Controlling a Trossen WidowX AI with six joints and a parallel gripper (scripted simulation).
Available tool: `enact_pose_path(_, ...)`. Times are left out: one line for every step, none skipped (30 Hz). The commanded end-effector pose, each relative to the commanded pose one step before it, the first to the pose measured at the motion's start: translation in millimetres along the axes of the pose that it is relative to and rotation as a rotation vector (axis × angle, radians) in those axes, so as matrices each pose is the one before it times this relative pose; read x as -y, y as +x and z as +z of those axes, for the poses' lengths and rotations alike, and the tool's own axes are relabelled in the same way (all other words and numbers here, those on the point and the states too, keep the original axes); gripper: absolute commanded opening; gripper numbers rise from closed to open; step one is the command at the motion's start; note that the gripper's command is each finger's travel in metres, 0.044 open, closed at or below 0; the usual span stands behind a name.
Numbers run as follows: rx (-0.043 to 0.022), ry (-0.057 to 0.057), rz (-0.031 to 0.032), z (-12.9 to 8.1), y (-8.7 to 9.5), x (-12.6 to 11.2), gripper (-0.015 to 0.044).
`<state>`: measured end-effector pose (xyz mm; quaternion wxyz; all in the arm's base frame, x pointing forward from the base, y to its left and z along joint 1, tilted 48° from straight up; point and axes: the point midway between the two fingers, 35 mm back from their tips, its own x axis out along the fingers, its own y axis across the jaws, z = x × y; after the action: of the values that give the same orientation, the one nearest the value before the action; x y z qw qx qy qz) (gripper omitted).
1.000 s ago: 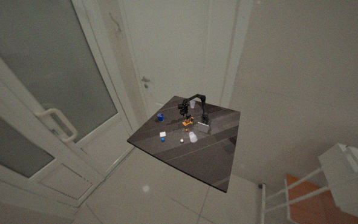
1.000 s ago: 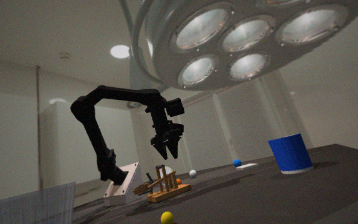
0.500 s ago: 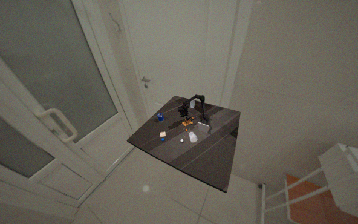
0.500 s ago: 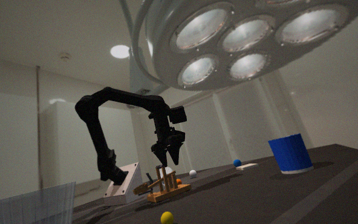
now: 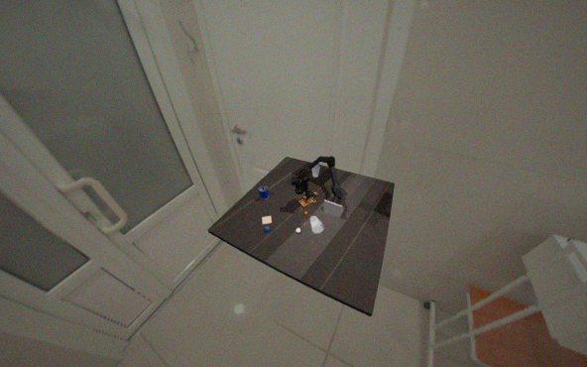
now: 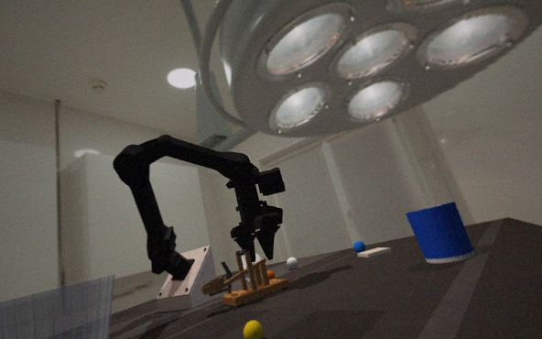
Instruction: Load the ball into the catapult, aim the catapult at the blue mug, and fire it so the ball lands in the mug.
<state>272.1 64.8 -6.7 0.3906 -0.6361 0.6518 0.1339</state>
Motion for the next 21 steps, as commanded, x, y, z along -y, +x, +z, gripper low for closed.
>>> enact_pose_path(-0.00536,-0.0053,0.00007,-0.86,8.83,-0.28,0.0440)
enact_pose_path(-0.00003,0.0000,-0.00004,0.00,1.64,0.01,0.0440)
enact_pose_path(-0.00004,0.0000,-0.00004,0.00,1.64,0.00,0.0440)
enact_pose_path(-0.00005,0.0000,-0.00005,-0.01,1.63,-0.01,0.0440)
enact_pose_path(-0.00007,0.0000,-0.00005,-0.02,1.63,-0.01,0.0440)
enact_pose_path(-0.00008,0.0000,-0.00005,-0.03,1.63,-0.02,0.0440)
enact_pose_path(-0.00010,0.0000,-0.00005,-0.04,1.63,-0.02,0.0440)
enact_pose_path(-0.00011,0.0000,-0.00006,-0.05,1.62,-0.03,0.0440)
enact_pose_path(-0.00013,0.0000,-0.00006,-0.06,1.62,-0.04,0.0440)
enact_pose_path(-0.00014,0.0000,-0.00006,-0.07,1.61,-0.04,0.0440)
enact_pose_path(-0.00015,0.0000,-0.00006,-0.08,1.62,-0.05,0.0440)
enact_pose_path(-0.00017,0.0000,-0.00006,-0.09,1.61,-0.06,0.0440)
enact_pose_path(-0.00018,0.0000,-0.00007,-0.10,1.61,-0.06,0.0440)
enact_pose_path(-0.00020,0.0000,-0.00007,-0.10,1.60,-0.07,0.0440)
enact_pose_path(-0.00021,0.0000,-0.00007,-0.11,1.60,-0.08,0.0440)
enact_pose_path(-0.00023,0.0000,-0.00007,-0.12,1.60,-0.08,0.0440)
enact_pose_path(-0.00024,0.0000,-0.00007,-0.13,1.60,-0.09,0.0440)
enact_pose_path(-0.00025,0.0000,-0.00007,-0.14,1.59,-0.10,0.0440)
enact_pose_path(-0.00027,0.0000,-0.00008,-0.15,1.59,-0.10,0.0440)
enact_pose_path(-0.00028,0.0000,-0.00008,-0.15,1.58,-0.11,0.0440)
enact_pose_path(-0.00024,0.0000,-0.00006,-0.13,1.26,-0.09,0.0440)
